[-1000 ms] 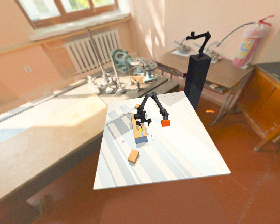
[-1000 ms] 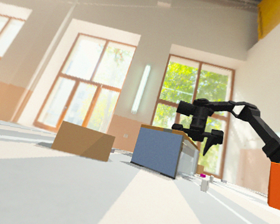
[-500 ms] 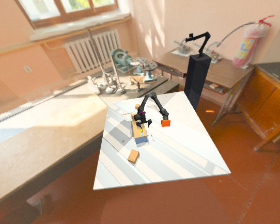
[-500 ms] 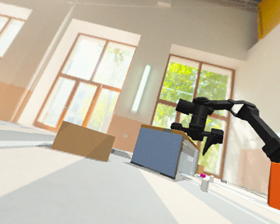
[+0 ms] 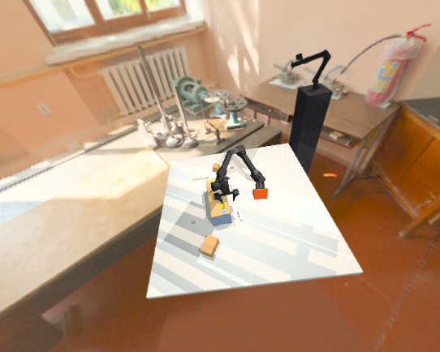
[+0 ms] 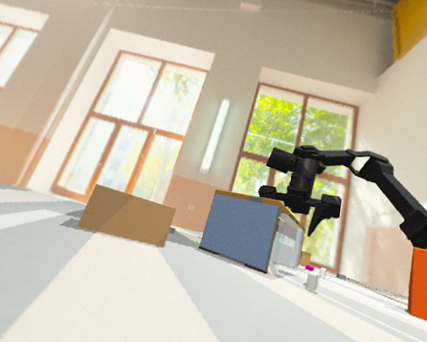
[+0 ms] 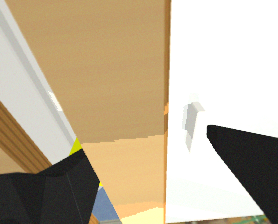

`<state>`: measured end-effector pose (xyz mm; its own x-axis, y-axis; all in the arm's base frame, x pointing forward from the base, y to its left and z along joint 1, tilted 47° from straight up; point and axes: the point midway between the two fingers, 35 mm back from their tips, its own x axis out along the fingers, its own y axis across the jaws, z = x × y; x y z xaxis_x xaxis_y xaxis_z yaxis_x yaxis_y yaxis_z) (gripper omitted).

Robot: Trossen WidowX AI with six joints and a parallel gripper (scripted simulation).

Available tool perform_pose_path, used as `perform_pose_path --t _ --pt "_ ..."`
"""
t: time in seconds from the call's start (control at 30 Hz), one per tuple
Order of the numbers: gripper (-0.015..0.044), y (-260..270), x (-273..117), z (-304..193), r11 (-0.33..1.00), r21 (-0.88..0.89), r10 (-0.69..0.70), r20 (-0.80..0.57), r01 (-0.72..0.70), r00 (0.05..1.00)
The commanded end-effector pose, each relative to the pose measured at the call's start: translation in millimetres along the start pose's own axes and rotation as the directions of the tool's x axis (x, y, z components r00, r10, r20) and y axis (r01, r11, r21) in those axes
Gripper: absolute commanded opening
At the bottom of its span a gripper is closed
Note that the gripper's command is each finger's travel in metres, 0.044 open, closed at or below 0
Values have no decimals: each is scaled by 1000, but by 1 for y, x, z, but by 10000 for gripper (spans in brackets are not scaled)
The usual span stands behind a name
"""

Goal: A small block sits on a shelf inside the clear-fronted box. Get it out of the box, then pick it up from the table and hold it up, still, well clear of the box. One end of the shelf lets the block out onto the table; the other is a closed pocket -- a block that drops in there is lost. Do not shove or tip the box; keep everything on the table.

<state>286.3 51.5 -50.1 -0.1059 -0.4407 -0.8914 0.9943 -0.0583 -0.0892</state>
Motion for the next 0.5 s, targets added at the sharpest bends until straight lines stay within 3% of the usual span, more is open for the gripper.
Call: perform_pose_path --t 0.0,0.47 --pt "400 0 1 -5 1000 3 -1 -3 1 1000" --pt "400 0 6 -18 1000 3 -1 -4 1 1000"
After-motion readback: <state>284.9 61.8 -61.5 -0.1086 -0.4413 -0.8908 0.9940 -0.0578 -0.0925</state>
